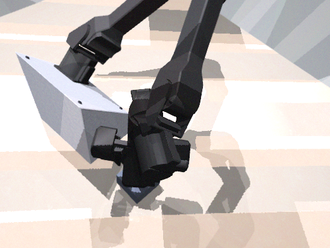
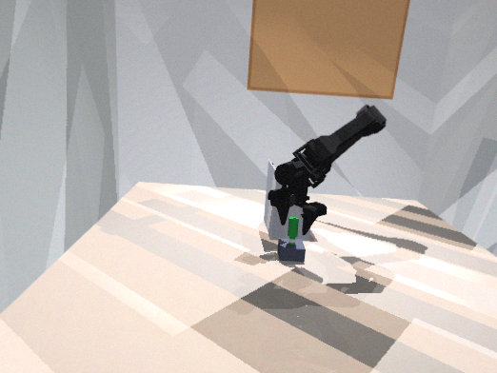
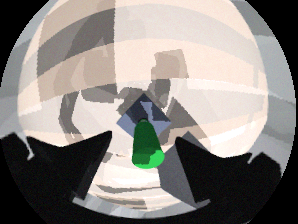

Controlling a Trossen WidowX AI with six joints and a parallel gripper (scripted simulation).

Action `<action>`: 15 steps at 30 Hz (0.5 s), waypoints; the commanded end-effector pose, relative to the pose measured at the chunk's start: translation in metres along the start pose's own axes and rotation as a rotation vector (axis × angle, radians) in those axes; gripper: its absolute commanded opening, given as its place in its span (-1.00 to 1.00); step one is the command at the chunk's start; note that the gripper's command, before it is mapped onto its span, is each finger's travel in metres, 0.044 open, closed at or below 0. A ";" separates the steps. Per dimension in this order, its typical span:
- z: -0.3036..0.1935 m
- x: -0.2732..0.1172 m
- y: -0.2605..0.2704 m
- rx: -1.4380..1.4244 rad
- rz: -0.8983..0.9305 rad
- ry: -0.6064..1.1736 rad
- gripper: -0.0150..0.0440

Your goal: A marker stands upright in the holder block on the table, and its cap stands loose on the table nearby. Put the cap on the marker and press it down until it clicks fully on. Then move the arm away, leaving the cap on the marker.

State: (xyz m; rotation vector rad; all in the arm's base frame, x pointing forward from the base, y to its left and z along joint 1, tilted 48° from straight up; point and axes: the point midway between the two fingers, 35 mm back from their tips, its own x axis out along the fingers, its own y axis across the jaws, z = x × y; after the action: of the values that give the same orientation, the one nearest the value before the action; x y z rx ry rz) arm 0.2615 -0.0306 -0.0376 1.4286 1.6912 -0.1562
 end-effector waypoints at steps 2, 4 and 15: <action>0.004 -0.046 0.001 -0.001 -0.002 -0.009 1.00; 0.001 -0.071 0.000 -0.001 -0.002 -0.007 1.00; 0.001 -0.071 -0.002 -0.349 -0.001 -0.006 0.56</action>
State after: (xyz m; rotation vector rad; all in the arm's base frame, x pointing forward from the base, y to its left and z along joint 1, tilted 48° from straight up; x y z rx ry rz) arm 0.2572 -0.0822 0.0089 1.3255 1.6643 -0.0411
